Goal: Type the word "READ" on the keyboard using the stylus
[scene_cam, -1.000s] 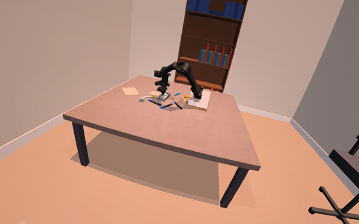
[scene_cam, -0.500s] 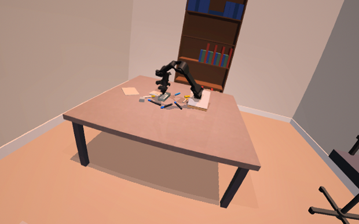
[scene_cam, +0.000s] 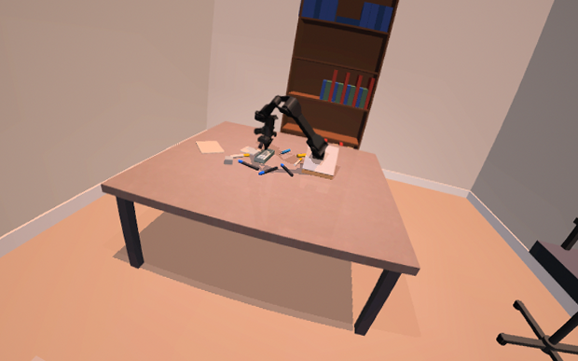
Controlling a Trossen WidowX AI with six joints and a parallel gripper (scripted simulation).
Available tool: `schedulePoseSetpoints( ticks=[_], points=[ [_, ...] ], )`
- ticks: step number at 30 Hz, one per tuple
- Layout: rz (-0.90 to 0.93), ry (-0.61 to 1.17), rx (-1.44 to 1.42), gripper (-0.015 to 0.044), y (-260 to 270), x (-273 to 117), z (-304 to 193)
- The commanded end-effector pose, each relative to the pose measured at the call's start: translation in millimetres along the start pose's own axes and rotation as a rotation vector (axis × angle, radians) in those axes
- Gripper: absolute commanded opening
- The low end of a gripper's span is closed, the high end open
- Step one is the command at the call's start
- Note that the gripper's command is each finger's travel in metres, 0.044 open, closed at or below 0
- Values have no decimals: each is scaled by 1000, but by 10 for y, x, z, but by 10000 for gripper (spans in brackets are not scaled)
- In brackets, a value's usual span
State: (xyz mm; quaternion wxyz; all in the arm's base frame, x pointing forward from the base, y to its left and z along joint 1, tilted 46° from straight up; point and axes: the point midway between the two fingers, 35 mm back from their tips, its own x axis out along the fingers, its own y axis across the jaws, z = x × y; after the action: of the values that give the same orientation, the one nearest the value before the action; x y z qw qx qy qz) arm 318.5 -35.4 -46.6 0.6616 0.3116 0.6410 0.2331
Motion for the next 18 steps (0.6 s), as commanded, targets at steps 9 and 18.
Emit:
schedulePoseSetpoints(
  ticks=[9,18],
  points=[
    [-3,2,19,0,-438,1,-39],
    [-2,4,20,0,-182,5,-324]
  ],
)
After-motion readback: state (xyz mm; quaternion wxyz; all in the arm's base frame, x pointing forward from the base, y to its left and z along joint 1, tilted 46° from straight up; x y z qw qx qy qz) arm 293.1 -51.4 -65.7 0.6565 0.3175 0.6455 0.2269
